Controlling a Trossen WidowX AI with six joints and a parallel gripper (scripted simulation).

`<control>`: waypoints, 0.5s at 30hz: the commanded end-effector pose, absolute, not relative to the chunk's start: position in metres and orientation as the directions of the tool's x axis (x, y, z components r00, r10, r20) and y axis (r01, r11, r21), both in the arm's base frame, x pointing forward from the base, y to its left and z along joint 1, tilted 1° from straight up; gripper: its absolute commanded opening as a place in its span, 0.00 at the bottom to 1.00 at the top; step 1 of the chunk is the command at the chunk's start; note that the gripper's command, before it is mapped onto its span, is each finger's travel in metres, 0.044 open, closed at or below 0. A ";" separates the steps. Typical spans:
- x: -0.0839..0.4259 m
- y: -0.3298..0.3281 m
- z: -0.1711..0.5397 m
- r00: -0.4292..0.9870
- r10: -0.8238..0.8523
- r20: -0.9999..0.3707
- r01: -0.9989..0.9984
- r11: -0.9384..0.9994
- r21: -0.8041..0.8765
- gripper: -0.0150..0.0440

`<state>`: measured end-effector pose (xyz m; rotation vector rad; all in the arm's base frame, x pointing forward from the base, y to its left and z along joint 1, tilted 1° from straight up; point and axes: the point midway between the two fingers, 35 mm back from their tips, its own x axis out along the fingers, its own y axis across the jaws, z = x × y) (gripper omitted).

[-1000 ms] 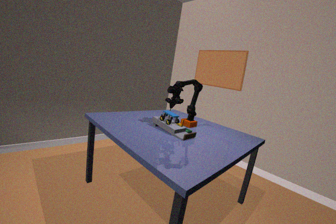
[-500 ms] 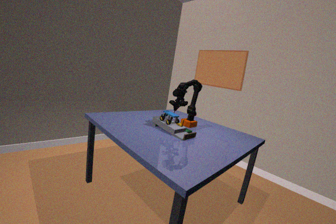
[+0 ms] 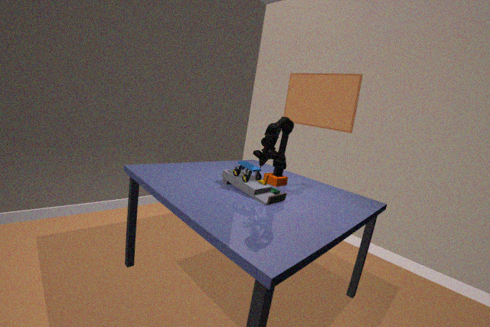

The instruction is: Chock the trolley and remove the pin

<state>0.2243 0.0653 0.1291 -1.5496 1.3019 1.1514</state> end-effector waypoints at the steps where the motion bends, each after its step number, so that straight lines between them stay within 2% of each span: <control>1: 0.222 0.079 0.127 0.059 -0.263 -0.963 -0.988 -0.156 -0.018 0.25; 15: 0.209 0.137 0.117 0.058 -0.258 -0.964 -0.988 -0.156 -0.017 0.25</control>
